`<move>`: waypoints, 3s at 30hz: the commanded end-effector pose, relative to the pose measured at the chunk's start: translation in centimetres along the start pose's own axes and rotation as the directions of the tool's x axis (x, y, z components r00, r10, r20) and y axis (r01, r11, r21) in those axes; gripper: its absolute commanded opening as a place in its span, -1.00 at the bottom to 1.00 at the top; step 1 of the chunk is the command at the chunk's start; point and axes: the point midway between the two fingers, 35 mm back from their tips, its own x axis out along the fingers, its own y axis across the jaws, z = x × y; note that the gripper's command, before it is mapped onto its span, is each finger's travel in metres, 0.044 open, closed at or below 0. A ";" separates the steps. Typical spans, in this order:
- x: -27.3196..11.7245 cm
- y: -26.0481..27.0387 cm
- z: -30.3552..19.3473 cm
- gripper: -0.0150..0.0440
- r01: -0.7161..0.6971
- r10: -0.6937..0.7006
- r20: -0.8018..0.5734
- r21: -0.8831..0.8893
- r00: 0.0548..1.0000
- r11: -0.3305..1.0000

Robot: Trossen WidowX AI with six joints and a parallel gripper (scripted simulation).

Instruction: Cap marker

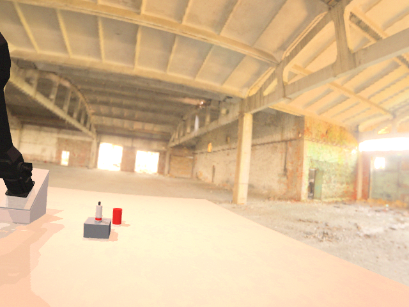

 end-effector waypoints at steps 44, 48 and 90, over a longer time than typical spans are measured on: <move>-14.5 -46.5 35.5 0.35 0.114 -0.231 0.706 -0.405 0.670 -0.907; -18.7 -46.0 40.7 0.35 -0.127 -0.169 0.660 -0.111 0.732 -0.986; -16.3 -45.6 49.8 0.35 -0.325 -0.146 0.536 0.258 0.832 -0.910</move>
